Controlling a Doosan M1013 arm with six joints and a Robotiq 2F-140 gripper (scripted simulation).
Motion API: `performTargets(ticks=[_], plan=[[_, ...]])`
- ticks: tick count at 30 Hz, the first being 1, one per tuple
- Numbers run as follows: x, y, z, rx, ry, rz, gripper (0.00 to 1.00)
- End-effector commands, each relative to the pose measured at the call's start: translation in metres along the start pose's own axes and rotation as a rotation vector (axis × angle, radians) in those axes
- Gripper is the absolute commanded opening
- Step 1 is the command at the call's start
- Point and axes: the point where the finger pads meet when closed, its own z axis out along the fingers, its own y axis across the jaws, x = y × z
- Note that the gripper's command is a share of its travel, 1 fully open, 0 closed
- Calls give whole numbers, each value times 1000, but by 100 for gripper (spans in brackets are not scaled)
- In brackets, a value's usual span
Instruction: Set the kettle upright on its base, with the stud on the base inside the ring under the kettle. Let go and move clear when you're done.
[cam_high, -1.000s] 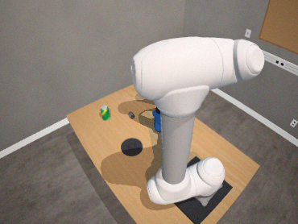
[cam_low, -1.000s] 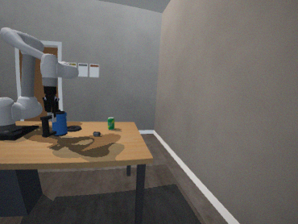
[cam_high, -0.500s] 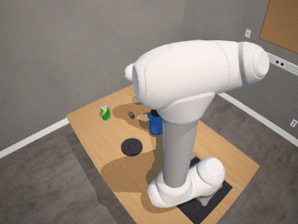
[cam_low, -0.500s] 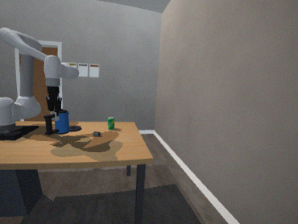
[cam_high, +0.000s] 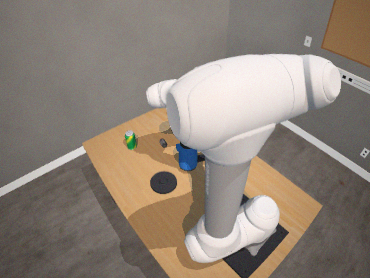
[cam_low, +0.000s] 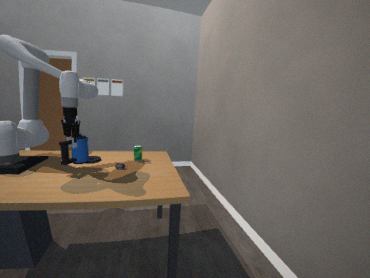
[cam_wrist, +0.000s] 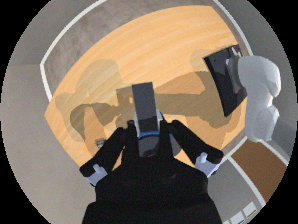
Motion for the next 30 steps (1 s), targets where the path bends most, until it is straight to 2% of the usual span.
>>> performTargets(ticks=[1,30], plan=[[-15,5,-1,1,0,0,10],[-93,37,-1,1,0,0,10]])
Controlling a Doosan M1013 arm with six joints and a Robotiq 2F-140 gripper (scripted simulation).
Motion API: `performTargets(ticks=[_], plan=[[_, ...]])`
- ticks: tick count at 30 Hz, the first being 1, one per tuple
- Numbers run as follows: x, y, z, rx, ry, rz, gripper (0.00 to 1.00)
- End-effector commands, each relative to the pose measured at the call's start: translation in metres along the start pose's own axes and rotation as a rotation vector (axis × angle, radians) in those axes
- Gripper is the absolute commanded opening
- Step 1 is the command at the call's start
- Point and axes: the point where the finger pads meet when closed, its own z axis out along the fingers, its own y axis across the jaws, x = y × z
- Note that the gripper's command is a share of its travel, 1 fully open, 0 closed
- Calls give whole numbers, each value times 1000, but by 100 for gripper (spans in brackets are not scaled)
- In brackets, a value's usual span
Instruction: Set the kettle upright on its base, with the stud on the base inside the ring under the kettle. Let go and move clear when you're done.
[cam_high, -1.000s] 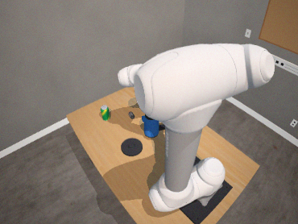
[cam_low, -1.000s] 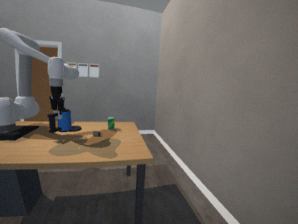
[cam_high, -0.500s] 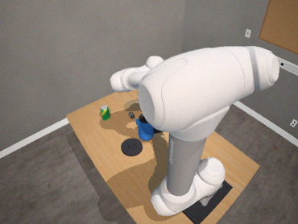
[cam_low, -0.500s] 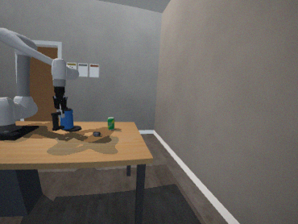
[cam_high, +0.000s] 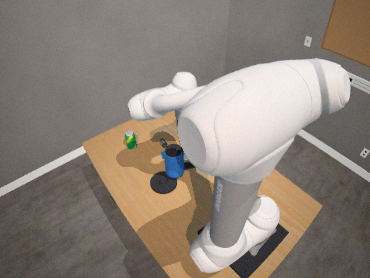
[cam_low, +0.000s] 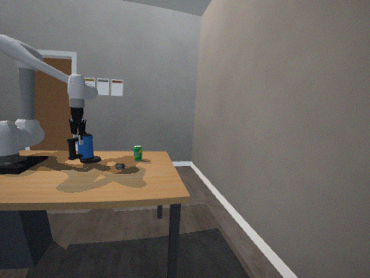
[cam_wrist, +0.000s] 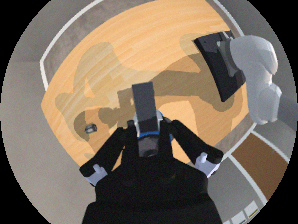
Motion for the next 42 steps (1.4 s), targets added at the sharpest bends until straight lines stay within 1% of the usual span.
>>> performTargets(ticks=[1,8,10,24,42], plan=[[-12,4,-1,1,0,0,10],[-29,11,-1,1,0,0,10],[-29,11,-1,1,0,0,10],[-55,22,-1,1,0,0,10],[-70,27,-1,1,0,0,10]])
